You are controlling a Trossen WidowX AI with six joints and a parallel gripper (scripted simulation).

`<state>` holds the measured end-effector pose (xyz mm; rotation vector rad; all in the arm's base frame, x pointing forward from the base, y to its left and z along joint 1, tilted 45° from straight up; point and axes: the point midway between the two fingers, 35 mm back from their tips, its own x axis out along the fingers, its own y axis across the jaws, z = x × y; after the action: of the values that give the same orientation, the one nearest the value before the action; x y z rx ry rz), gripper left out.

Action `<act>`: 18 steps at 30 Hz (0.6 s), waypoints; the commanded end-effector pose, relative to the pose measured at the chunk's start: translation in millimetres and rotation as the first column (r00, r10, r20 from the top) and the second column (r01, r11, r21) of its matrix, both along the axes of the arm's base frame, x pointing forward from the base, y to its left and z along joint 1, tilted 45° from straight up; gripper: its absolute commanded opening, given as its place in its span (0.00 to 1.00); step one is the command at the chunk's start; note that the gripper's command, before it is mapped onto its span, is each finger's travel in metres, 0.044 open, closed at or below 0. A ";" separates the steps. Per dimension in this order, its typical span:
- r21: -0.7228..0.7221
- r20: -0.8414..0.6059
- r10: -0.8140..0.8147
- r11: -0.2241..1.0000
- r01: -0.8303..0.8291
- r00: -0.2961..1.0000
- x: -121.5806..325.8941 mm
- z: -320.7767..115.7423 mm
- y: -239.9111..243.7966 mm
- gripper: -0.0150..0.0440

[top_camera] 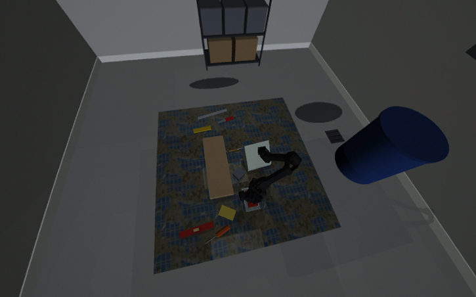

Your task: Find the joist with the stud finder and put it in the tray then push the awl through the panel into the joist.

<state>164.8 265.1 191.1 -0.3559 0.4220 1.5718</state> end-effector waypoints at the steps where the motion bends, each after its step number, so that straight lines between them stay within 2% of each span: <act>1: 0.000 0.000 -0.008 1.000 0.008 1.000 0.7 -3.3 3.1 0.25; 11: 0.004 -0.002 -0.009 1.000 0.009 1.000 -1.2 -12.6 13.0 0.25; 18: 0.002 -0.003 0.001 1.000 -0.001 1.000 -2.4 -11.8 11.8 0.57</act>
<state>162.4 277.1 179.0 -0.3514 0.4241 1.5727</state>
